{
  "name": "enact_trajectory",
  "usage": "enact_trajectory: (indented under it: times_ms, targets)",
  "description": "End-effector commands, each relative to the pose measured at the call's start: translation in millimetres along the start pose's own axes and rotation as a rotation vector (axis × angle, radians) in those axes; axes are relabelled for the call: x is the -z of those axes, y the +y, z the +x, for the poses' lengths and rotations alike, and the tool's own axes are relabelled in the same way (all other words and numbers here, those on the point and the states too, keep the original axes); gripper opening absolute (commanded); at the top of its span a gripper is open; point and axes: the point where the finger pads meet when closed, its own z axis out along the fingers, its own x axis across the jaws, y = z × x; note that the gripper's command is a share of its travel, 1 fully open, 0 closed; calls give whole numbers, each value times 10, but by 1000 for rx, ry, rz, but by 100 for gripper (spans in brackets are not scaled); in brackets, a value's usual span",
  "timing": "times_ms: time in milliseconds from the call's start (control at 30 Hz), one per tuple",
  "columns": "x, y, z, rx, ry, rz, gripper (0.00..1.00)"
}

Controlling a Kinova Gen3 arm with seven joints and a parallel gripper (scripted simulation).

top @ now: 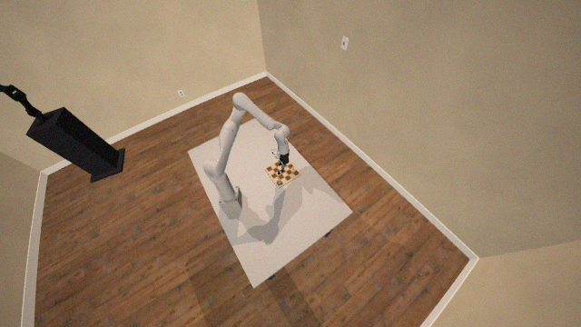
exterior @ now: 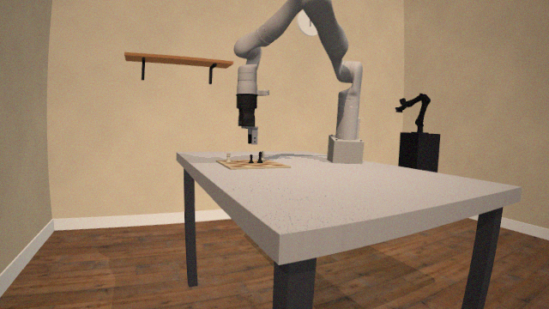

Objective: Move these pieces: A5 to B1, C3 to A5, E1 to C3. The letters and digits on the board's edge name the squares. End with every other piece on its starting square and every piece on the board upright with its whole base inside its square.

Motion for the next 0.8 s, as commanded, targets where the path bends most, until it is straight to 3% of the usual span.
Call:
enact_trajectory:
  times_ms: [0, 333, 367, 767]
  targets:
    - [157, 59, 49, 6, 9, -18, 68]
    - [269, 57, 48, 6, 9, -18, 68]
    - [269, 57, 48, 6, 9, -18, 100]
    - [269, 57, 48, 6, 9, -18, 100]
